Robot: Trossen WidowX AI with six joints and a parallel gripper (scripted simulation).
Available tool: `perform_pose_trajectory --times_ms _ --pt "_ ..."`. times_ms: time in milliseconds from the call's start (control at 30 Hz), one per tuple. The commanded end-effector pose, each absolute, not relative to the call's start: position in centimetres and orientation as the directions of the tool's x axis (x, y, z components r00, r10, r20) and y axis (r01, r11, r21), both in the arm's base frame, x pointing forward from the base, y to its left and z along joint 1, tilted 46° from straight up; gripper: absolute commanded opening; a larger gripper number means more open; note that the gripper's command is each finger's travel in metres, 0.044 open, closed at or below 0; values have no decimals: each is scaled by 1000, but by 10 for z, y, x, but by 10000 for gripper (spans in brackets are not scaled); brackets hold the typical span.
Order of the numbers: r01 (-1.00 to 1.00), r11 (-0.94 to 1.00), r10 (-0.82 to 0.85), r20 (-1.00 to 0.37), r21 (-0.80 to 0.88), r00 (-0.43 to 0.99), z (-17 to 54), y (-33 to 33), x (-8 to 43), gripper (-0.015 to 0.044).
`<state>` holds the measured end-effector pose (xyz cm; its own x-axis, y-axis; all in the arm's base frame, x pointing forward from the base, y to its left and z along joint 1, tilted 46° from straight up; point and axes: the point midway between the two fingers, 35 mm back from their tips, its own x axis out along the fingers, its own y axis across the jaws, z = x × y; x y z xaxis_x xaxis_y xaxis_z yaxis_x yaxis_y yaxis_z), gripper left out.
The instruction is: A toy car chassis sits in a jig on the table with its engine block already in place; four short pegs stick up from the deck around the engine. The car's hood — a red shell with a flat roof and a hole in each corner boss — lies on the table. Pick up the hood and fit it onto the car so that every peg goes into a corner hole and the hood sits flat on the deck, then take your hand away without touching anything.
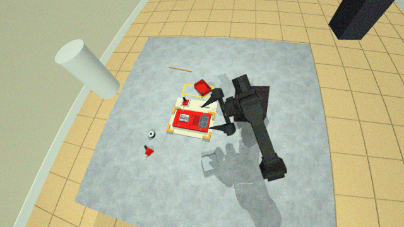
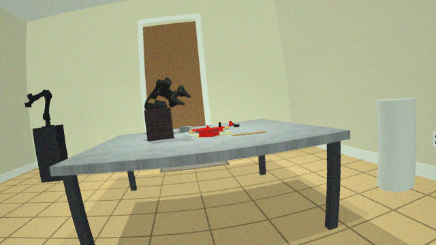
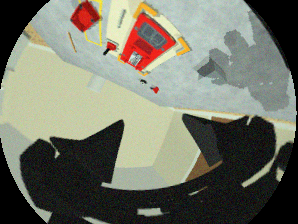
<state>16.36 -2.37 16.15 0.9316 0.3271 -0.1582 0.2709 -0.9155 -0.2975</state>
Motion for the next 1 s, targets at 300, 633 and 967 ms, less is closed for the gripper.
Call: perform_pose_trajectory --times_ms 300,633,967 --pt "417 -909 395 -347 -13 850 112 -40 171 440" --pt "636 -693 366 -595 340 716 31 -73 188 440" --pt "787 -294 213 -766 542 607 -41 -101 205 440"
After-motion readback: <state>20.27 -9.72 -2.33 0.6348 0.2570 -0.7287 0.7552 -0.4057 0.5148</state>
